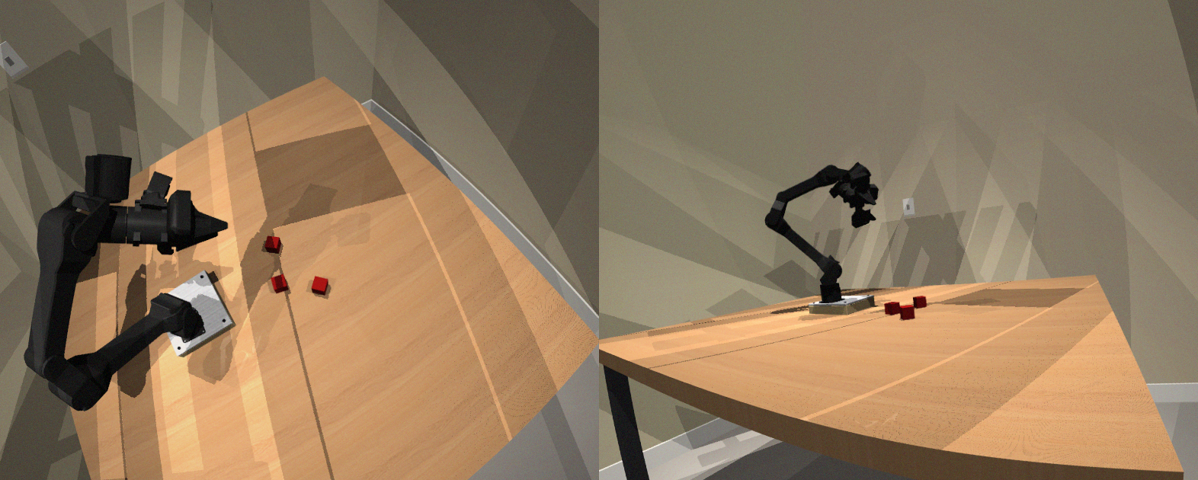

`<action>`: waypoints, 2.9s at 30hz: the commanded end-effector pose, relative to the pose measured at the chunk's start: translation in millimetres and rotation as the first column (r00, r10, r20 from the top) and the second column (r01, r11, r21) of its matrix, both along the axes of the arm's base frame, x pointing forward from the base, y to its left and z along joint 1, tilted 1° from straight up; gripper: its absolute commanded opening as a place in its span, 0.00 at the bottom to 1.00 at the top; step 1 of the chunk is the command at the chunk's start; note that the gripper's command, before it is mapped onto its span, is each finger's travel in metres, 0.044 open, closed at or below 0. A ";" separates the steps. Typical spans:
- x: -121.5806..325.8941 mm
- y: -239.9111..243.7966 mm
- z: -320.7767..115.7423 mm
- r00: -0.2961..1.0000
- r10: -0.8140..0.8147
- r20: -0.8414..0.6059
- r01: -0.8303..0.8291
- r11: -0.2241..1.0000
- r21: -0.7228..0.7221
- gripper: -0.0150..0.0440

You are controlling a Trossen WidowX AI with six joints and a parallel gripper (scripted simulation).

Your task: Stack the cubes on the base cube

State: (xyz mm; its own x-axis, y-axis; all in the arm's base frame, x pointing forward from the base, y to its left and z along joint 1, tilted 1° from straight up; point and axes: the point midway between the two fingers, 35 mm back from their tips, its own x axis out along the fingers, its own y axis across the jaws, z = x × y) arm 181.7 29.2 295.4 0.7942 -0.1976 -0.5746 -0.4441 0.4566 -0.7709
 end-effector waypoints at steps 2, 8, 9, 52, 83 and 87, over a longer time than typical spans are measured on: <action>17.6 6.5 -28.3 0.983 -0.122 -0.137 0.134 0.987 0.086 0.70; 37.8 5.2 -65.5 0.904 -0.288 -0.317 0.357 0.915 0.187 0.70; 40.8 4.2 -71.9 0.883 -0.314 -0.348 0.397 0.896 0.200 0.70; 71.4 -30.3 -246.9 0.327 -0.527 -0.785 0.938 0.281 0.202 0.70; 71.6 -30.7 -279.6 0.327 -0.527 -0.785 0.938 0.281 0.202 0.43; 72.6 -30.7 -275.2 0.327 -0.527 -0.785 0.938 0.281 0.202 0.43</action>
State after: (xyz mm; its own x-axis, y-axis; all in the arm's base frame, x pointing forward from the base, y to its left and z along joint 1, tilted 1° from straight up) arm 254.8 -2.2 18.1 0.0153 -0.0177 -0.9997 0.1958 0.9805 -0.0144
